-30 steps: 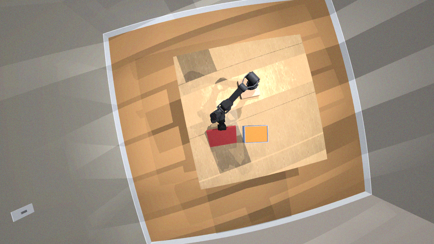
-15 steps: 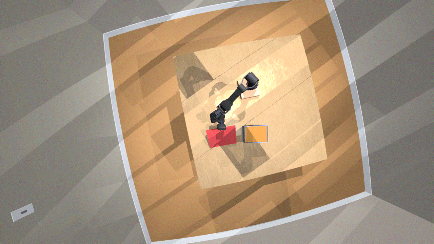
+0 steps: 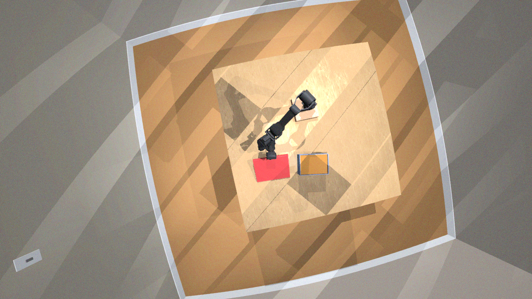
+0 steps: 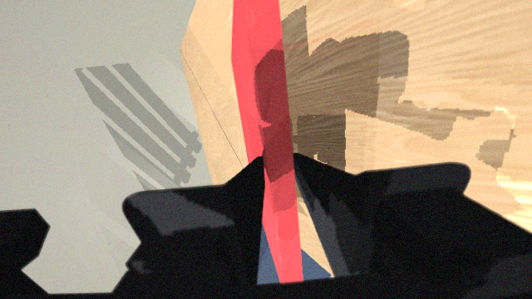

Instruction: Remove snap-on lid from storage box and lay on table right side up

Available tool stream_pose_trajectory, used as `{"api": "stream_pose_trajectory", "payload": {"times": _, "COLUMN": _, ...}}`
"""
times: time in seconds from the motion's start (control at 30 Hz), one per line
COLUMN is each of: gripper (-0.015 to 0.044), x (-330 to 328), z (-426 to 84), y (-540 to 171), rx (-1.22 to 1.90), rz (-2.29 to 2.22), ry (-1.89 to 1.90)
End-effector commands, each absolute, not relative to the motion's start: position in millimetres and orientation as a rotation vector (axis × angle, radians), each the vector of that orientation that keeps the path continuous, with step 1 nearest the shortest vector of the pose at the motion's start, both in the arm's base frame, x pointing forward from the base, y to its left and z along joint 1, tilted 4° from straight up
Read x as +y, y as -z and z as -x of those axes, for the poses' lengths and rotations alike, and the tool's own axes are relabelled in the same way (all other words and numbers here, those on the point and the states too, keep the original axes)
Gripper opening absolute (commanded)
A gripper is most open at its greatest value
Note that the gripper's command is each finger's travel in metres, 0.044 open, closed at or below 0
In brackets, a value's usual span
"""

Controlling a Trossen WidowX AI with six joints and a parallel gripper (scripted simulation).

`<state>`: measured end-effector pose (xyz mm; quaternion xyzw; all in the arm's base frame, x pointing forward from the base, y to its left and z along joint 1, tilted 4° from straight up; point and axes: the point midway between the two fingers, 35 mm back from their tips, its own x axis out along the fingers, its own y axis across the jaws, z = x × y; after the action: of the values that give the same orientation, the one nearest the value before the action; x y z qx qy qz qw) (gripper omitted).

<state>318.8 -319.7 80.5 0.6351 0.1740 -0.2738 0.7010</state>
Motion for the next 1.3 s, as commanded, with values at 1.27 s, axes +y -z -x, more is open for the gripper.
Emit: {"api": "stream_pose_trajectory", "payload": {"times": 1.27, "gripper": 0.021, "x": -319.1, "z": -318.6, "y": -68.9, "rx": 0.433, "rz": -1.45, "ry": 0.634}}
